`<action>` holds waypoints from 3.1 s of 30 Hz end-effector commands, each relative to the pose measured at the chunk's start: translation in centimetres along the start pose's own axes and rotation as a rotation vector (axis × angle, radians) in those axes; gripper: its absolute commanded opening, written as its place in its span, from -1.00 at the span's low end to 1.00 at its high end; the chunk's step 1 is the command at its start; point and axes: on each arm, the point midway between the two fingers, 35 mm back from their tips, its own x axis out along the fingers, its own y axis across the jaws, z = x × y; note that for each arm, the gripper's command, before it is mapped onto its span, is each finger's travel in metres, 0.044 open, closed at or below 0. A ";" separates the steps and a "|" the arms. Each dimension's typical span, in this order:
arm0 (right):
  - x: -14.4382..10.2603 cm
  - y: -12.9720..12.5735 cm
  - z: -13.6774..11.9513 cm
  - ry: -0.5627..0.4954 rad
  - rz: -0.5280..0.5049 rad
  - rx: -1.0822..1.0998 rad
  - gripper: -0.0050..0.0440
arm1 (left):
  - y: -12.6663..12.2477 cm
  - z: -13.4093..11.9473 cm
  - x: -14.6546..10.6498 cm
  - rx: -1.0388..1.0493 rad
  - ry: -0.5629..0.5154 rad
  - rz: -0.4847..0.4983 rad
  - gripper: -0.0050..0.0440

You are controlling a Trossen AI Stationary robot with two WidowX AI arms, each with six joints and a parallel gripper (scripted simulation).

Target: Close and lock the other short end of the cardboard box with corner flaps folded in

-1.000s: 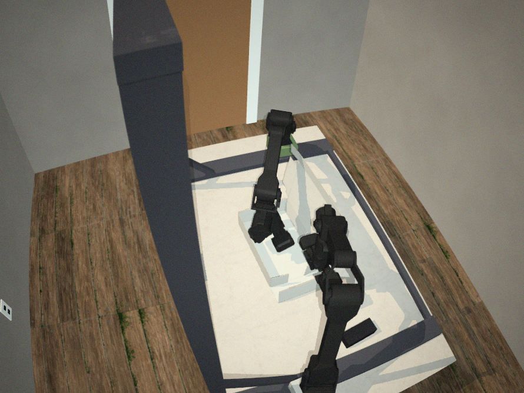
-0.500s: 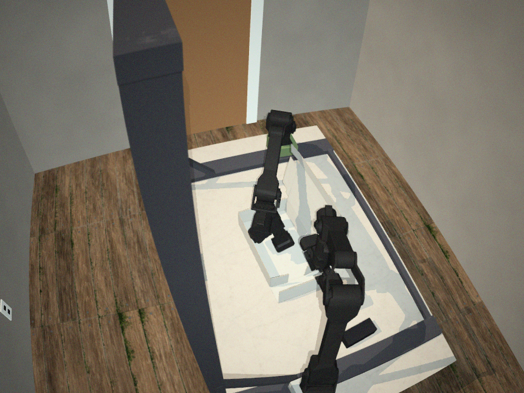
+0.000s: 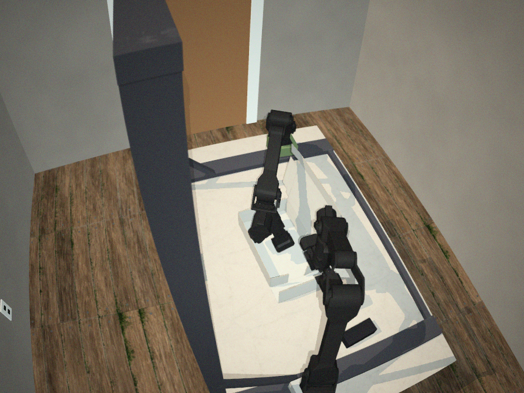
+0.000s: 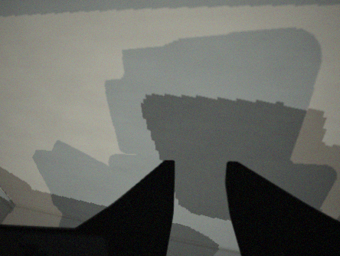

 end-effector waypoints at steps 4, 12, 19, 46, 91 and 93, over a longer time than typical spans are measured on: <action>0.2 0.4 0.2 -0.013 0.023 -0.002 0.15 | -0.3 0.5 1.2 0.004 -0.009 -0.020 -0.37; 1.2 0.5 0.3 -0.013 0.023 -0.002 0.15 | -0.4 0.5 1.2 0.004 -0.009 -0.020 -0.37; 2.4 0.6 0.3 -0.013 0.023 -0.002 0.15 | -0.4 0.5 1.2 0.004 -0.009 -0.020 -0.37; 8.0 0.3 0.3 -0.013 0.022 -0.002 -0.78 | -0.4 0.5 1.2 0.005 -0.009 -0.022 -0.37; 5.0 0.4 -0.5 -0.014 0.032 0.002 -0.78 | -0.4 0.6 1.2 0.005 -0.010 -0.021 -0.37; 4.9 0.4 -0.5 -0.014 0.032 0.002 -0.78 | -0.4 0.6 1.2 0.005 -0.010 -0.021 -0.37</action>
